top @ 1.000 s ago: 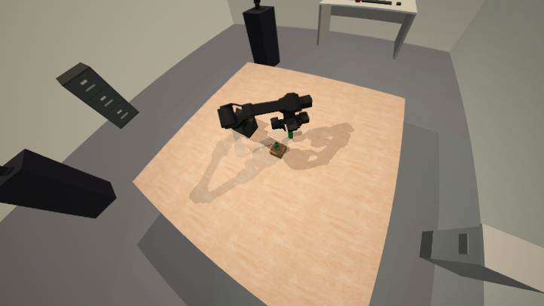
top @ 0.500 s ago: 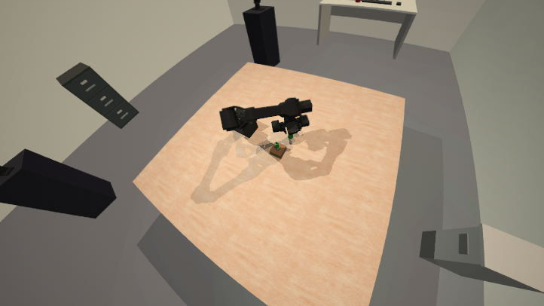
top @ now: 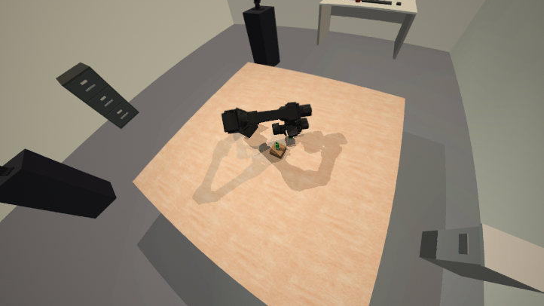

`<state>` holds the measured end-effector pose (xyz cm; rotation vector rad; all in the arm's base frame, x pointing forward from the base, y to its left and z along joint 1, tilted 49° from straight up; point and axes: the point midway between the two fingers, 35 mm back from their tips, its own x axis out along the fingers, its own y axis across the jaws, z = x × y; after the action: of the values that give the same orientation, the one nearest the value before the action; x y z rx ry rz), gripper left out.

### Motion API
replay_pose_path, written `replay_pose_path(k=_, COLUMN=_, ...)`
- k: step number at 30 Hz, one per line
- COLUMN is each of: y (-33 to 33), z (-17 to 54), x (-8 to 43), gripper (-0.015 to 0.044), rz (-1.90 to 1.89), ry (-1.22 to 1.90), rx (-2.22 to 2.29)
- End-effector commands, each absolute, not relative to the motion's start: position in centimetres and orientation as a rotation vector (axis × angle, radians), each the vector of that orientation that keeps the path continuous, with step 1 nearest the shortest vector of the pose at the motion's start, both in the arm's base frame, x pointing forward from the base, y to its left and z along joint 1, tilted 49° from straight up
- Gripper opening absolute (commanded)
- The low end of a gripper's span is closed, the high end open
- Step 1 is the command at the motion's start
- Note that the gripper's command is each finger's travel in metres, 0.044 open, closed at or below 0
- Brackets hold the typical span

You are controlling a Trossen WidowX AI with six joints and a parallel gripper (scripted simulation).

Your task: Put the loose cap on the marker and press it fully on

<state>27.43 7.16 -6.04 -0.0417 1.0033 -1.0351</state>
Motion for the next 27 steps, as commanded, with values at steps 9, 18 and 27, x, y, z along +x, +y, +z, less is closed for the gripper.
replay_pose_path(k=9, y=6.8, z=-6.2, x=27.4, gripper=0.0094, rz=-1.036, ry=1.003, rx=-0.051)
replay_pose_path(k=18, y=7.9, z=-5.4, x=27.3, gripper=0.0, rz=-1.034, ry=1.004, rx=-0.049)
replay_pose_path(k=27, y=10.0, z=-3.6, x=27.0, gripper=0.0, rz=-1.033, ry=1.006, rx=-0.048)
